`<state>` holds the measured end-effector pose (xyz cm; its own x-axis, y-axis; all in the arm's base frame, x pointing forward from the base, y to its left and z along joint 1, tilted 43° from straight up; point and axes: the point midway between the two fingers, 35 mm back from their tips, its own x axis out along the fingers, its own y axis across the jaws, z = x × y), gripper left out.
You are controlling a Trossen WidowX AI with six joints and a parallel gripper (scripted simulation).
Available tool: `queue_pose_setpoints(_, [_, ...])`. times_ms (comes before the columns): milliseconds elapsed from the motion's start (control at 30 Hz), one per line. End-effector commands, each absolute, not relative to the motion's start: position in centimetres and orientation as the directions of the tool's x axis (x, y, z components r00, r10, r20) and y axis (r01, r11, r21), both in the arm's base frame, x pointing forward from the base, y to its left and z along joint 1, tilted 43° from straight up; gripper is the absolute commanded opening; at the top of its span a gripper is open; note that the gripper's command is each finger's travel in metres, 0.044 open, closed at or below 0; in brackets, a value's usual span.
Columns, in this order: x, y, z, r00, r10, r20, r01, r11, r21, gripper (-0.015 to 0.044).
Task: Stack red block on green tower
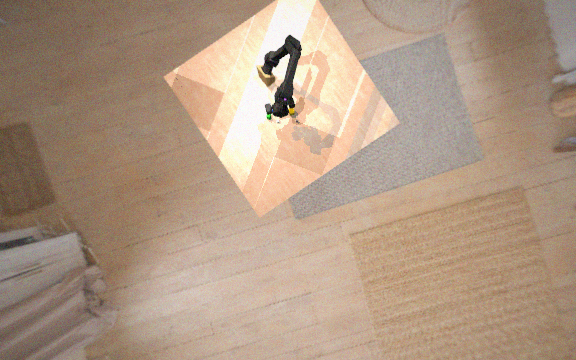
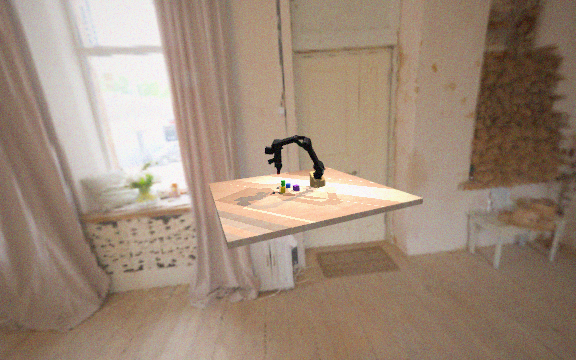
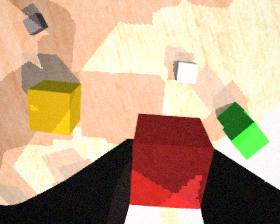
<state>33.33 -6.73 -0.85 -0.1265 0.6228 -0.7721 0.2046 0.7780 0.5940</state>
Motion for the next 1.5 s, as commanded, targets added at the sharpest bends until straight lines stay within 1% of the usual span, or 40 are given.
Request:
queue_pose_setpoints(0, [31.6,-8.8,-2.9,-0.139,0.628,-0.766,0.202,0.775,0.599,0.0000])
queue_pose_setpoints(233, [28.7,-11.7,-5.6,-0.144,0.643,-0.752,0.199,0.763,0.615,0.0000])
queue_pose_setpoints(400, [28.4,-12.2,-6.1,-0.144,0.645,-0.750,0.198,0.762,0.617,0.0000])
queue_pose_setpoints(1133, [27.2,-7.7,-11.2,-0.144,0.647,-0.749,0.198,0.760,0.619,0.0000])
queue_pose_setpoints(1467, [27.1,-7.7,-11.2,-0.144,0.647,-0.749,0.198,0.760,0.619,0.0000])
